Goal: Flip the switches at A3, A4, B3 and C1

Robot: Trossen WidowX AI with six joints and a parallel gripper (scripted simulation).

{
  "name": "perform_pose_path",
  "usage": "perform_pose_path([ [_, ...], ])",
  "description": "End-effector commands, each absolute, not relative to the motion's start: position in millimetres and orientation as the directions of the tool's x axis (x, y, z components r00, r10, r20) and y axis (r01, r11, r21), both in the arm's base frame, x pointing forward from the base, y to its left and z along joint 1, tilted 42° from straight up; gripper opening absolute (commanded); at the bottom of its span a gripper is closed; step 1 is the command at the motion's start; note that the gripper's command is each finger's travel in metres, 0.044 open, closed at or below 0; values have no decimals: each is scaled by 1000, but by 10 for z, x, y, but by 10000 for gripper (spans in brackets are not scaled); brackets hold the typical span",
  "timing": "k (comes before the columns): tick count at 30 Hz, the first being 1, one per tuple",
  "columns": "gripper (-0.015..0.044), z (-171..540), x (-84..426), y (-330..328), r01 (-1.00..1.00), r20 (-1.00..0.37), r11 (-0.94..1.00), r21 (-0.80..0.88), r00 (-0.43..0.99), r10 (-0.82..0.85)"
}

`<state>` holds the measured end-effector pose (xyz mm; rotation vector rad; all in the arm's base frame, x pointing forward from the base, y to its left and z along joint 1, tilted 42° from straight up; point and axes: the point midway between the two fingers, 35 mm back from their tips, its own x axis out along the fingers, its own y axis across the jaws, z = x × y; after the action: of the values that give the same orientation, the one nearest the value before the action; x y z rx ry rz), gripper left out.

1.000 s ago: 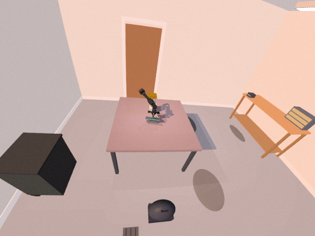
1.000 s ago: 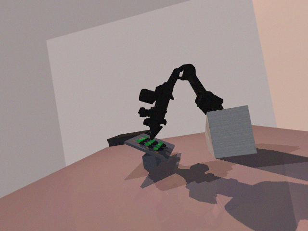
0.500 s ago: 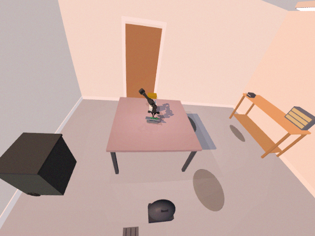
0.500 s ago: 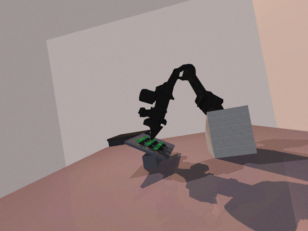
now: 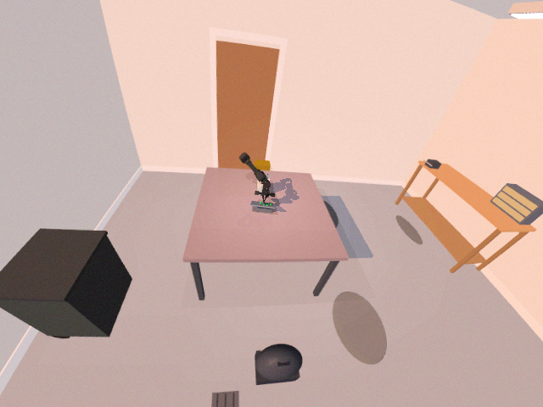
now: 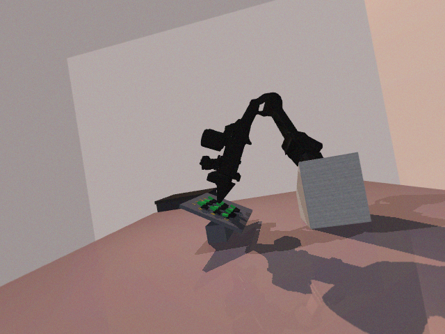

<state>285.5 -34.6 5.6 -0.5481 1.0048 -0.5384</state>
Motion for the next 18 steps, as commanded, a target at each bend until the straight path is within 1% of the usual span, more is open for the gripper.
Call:
perform_pose_path([
  [1, 0, 40, 2844, -351, 156, -632, 742, -652, 430, -645],
  [18, 0, 26, 2854, -366, 156, -632, 742, -652, 430, -645],
])
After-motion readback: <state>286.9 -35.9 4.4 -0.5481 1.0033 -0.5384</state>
